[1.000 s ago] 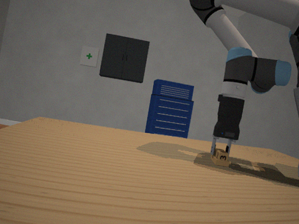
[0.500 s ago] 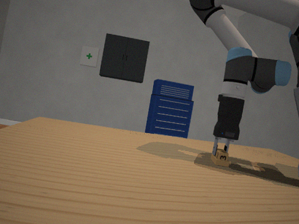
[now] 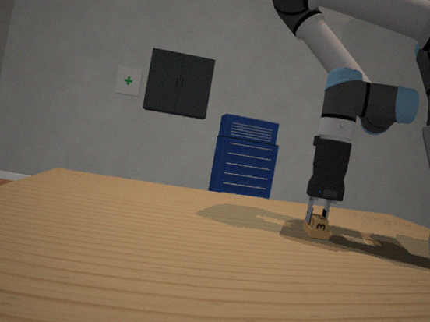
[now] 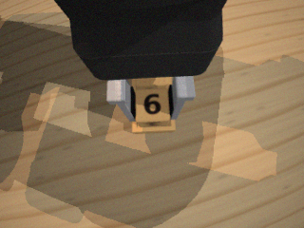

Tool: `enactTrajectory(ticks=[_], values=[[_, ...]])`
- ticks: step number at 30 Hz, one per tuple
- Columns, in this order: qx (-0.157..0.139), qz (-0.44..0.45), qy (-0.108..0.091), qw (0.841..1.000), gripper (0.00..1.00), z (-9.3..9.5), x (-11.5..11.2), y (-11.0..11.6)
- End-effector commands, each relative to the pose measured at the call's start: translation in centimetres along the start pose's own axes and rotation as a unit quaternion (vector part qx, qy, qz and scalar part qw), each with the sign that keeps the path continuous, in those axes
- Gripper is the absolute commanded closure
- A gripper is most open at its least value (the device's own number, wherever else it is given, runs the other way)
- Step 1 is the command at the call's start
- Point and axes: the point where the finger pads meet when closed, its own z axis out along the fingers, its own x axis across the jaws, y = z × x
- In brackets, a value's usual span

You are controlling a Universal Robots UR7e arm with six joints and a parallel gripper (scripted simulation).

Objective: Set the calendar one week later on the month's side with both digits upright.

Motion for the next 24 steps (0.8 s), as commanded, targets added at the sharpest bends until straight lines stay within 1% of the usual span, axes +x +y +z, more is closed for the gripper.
enactTrajectory(ticks=[1, 16, 24], values=[[0.0, 0.0, -0.001, 1.0, 0.43, 0.02, -0.08, -0.05], [0.0, 0.0, -0.001, 1.0, 0.43, -0.01, -0.07, -0.05], [0.0, 0.0, 0.0, 1.0, 0.43, -0.82, 0.05, 0.04]])
